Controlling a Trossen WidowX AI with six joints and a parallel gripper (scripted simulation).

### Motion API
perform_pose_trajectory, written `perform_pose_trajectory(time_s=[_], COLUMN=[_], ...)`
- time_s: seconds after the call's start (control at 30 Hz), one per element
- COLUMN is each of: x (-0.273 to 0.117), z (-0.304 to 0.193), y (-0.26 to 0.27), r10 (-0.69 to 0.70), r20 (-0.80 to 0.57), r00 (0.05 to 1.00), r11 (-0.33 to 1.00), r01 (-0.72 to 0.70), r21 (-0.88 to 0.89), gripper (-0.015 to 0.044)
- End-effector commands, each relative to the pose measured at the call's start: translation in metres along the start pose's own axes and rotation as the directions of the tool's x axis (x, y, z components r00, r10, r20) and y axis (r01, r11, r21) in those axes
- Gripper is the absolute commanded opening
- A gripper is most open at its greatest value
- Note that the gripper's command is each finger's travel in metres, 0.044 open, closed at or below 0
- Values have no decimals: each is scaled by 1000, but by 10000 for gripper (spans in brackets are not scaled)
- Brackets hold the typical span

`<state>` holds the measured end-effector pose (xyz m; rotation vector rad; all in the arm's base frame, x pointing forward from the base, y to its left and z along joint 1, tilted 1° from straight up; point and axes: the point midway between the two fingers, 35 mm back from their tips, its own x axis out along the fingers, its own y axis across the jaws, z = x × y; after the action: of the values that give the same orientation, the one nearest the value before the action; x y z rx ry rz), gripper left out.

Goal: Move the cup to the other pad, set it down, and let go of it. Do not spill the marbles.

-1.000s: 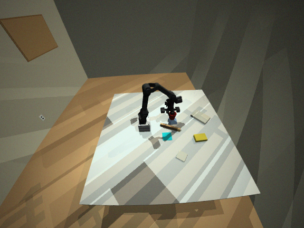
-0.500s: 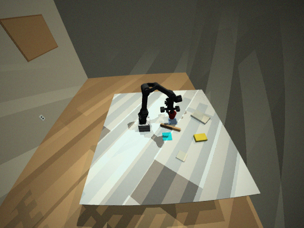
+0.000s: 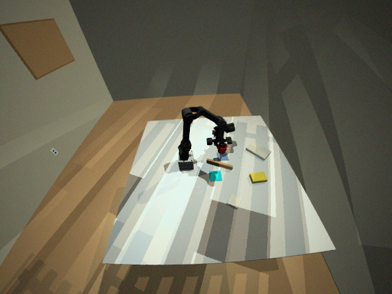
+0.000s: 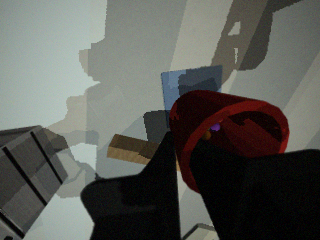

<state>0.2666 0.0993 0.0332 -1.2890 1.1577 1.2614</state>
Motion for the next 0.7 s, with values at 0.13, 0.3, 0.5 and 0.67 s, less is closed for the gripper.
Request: perform_pose_trajectory(time_s=[0.13, 0.3, 0.5, 0.67], x=[0, -1, -2, -2], z=[-17, -27, -40, -50], y=[6, 9, 13, 17], r10=[-1, -1, -2, -2], r20=[-2, -3, -4, -5], r00=[1000, 1000, 1000, 1000], r11=[1000, 1000, 1000, 1000], r01=[1, 1, 2, 2], r21=[2, 2, 3, 3], gripper=[0, 0, 0, 0])
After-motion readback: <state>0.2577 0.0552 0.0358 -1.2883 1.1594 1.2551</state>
